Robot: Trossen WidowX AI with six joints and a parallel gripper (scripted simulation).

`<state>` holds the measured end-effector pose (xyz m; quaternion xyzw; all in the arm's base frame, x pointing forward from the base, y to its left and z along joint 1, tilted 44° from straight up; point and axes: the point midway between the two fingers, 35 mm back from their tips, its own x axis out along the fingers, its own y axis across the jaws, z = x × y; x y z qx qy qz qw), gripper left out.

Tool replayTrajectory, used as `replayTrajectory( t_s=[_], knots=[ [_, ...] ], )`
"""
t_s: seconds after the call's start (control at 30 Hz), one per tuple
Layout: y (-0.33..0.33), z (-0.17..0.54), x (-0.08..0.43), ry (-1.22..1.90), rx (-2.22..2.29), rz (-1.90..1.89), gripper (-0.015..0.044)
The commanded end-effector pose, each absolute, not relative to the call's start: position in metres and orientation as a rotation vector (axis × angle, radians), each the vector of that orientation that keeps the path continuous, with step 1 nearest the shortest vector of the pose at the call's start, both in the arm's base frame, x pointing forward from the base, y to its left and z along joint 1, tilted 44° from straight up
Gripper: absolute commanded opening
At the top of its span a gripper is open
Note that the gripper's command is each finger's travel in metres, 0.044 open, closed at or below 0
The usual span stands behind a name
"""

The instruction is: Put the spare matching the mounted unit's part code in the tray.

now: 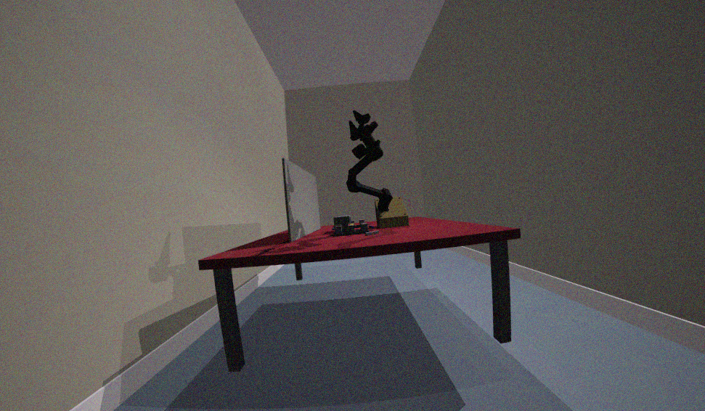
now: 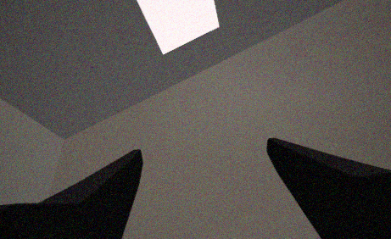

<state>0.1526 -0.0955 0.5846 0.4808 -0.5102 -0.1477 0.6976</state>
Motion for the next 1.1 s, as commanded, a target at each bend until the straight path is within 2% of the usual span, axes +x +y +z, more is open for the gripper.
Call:
replayTrajectory(
  t_s=[0.0, 0.23, 0.53, 0.83, 1.07],
  knots=[
    [-0.095, 0.585, 0.153, -1.138, 1.072, -0.329, 0.0426],
    [-0.093, 0.589, 0.146, -1.158, 1.108, -0.289, 0.0440],
    [-0.095, 0.630, 0.056, -1.363, 1.617, 0.258, 0.0440],
    [-0.156, 0.632, -0.020, -1.467, 2.159, 0.810, 0.0440],
    [-0.203, 0.622, -0.036, -1.432, 2.443, 1.119, 0.0440]
  ],
)
